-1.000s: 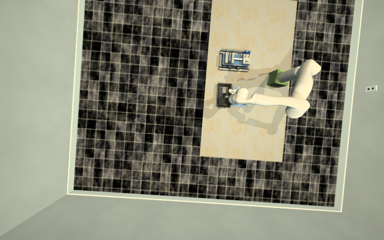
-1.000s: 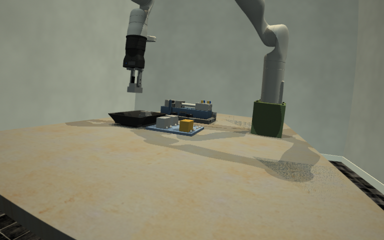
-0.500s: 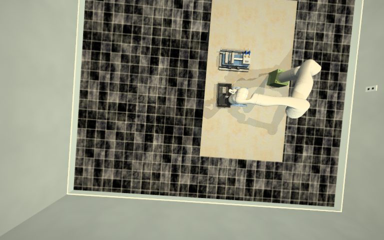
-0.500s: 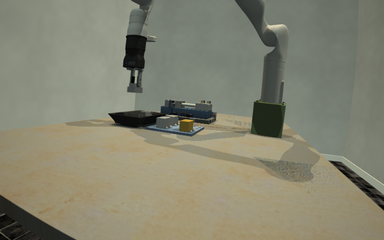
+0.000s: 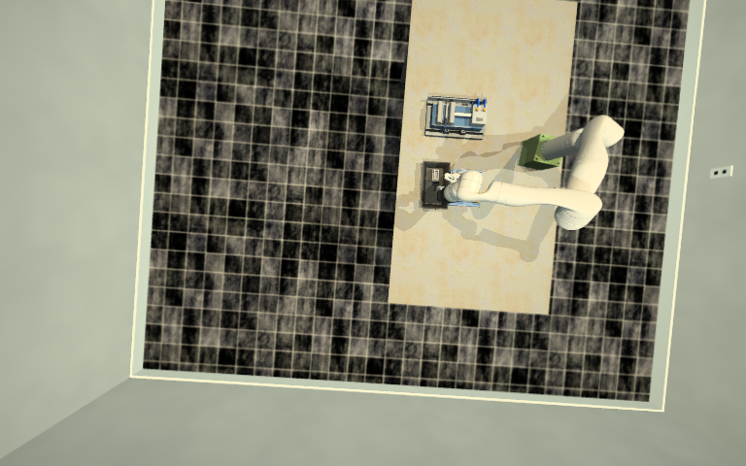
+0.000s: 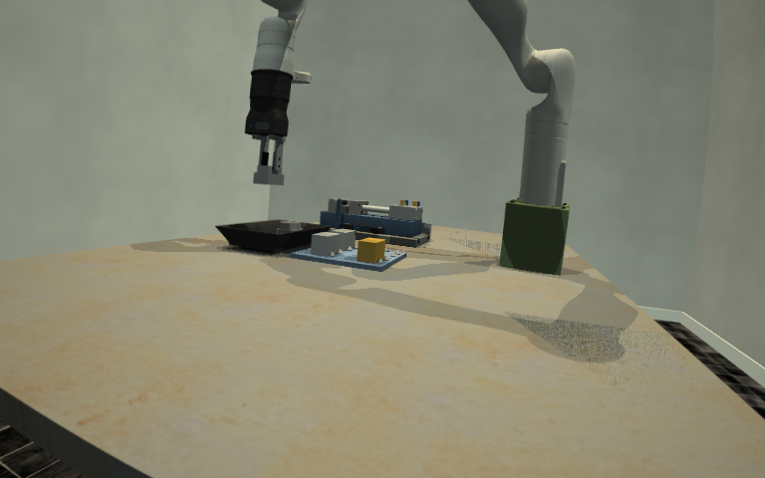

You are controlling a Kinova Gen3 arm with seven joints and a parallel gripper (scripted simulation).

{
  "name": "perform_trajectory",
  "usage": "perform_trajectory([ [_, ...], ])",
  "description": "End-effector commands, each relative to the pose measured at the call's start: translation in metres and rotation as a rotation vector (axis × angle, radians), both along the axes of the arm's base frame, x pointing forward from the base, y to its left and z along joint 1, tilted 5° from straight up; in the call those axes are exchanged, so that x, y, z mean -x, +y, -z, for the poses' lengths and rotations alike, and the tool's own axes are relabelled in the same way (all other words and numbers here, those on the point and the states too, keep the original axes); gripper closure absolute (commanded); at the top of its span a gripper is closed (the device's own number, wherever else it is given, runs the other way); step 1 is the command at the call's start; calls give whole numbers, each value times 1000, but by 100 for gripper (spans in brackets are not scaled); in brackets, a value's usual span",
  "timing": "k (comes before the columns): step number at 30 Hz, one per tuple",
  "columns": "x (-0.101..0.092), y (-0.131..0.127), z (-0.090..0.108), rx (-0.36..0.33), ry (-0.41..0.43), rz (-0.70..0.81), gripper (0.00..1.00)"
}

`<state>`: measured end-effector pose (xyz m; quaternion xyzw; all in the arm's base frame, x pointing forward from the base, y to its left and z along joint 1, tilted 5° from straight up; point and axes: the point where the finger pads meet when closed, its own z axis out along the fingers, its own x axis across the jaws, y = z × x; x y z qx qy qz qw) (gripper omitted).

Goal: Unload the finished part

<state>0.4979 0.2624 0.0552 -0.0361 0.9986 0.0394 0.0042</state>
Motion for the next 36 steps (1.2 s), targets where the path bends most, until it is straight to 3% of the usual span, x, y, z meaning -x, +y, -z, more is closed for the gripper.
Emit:
perform_trajectory([
  [1, -1, 0, -1, -1, -2, 0, 100],
  [20, -1, 1, 5, -1, -2, 0, 100],
  [36, -1, 2, 25, -1, -2, 0, 100],
])
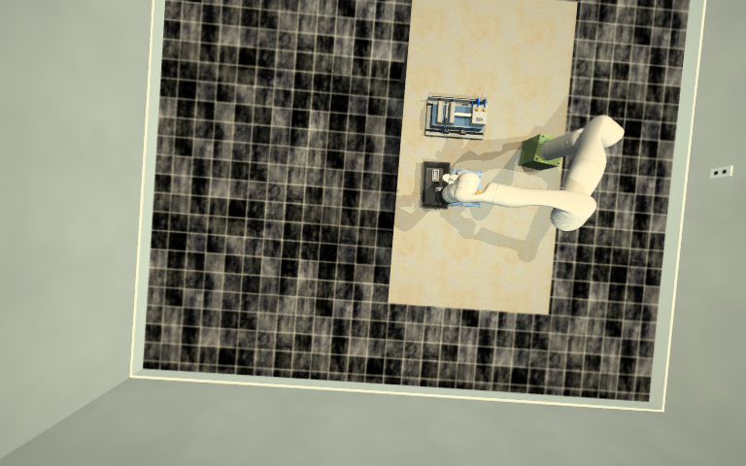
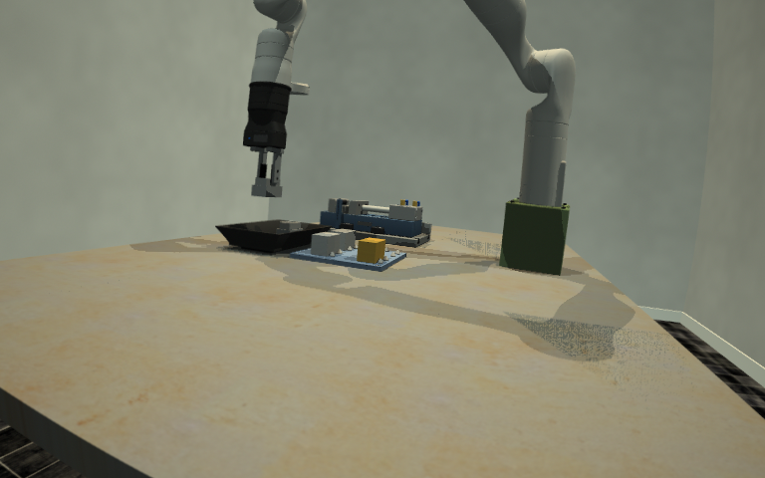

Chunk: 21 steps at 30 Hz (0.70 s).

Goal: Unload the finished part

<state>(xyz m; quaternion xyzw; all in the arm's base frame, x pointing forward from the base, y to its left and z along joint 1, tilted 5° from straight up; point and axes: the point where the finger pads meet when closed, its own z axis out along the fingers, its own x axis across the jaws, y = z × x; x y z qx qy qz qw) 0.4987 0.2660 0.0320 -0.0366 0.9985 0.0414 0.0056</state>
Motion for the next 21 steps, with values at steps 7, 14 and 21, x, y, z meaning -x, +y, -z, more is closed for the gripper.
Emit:
perform_trajectory([
  [7, 0, 0, 13, 3, 1, 1, 100],
  [14, 0, 1, 28, 3, 1, 1, 100],
  [21, 0, 2, 38, 3, 1, 1, 100],
])
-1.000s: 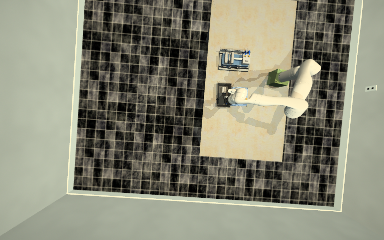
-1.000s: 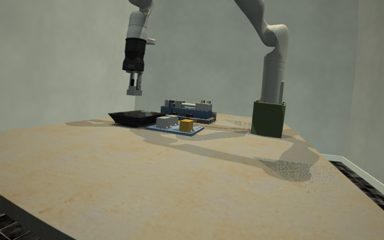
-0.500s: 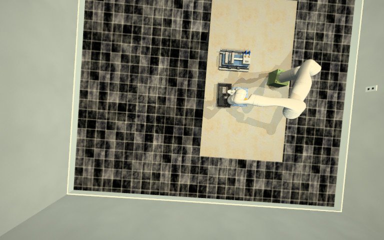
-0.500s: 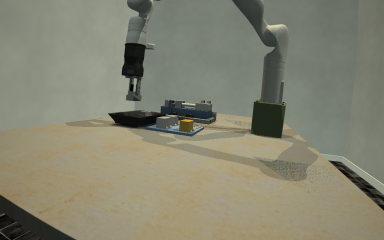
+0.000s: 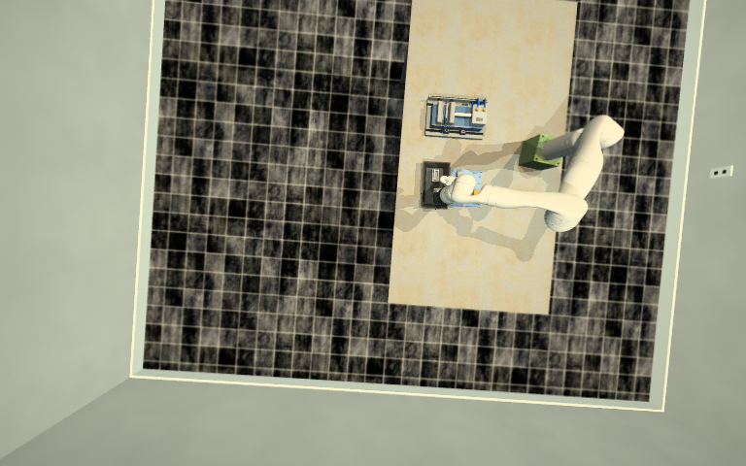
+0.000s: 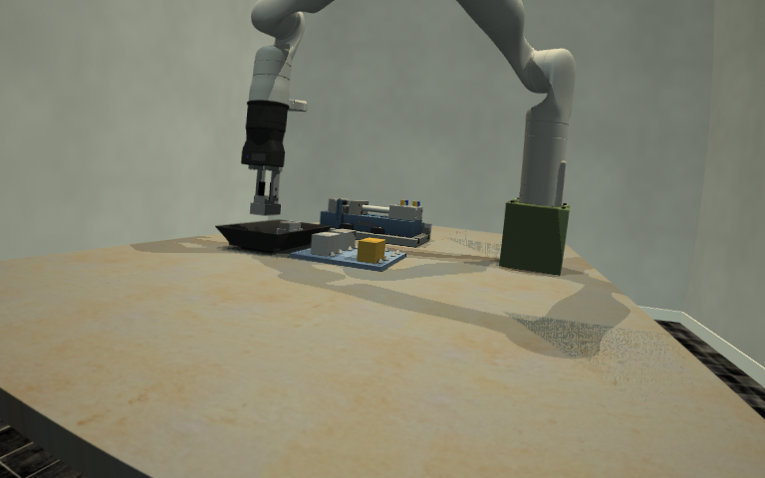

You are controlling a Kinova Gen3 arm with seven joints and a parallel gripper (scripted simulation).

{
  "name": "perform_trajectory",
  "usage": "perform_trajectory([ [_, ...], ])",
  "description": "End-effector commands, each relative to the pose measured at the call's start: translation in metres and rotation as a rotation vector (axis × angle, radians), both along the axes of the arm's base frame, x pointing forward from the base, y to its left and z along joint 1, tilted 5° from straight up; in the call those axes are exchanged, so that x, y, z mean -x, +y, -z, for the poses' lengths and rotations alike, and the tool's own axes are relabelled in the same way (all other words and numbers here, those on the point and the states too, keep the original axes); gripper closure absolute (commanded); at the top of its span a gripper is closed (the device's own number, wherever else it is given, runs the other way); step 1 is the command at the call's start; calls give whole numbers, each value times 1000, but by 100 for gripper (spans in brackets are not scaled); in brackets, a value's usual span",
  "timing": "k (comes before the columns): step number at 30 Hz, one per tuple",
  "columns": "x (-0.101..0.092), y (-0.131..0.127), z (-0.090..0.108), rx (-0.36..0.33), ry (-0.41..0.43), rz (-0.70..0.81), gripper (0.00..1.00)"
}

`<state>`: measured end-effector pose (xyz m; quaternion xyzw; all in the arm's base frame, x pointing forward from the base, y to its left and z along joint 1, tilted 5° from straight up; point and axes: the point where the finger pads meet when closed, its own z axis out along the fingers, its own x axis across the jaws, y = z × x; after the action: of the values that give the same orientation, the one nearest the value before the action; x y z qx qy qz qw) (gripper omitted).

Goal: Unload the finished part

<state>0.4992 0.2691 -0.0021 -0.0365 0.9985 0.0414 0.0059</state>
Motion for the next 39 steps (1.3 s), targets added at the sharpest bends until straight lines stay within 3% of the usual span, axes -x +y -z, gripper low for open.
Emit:
perform_trajectory([
  [1, 0, -1, 6, 3, 2, 1, 100],
  [22, 0, 2, 35, 3, 2, 1, 100],
  [39, 0, 2, 41, 3, 2, 1, 100],
])
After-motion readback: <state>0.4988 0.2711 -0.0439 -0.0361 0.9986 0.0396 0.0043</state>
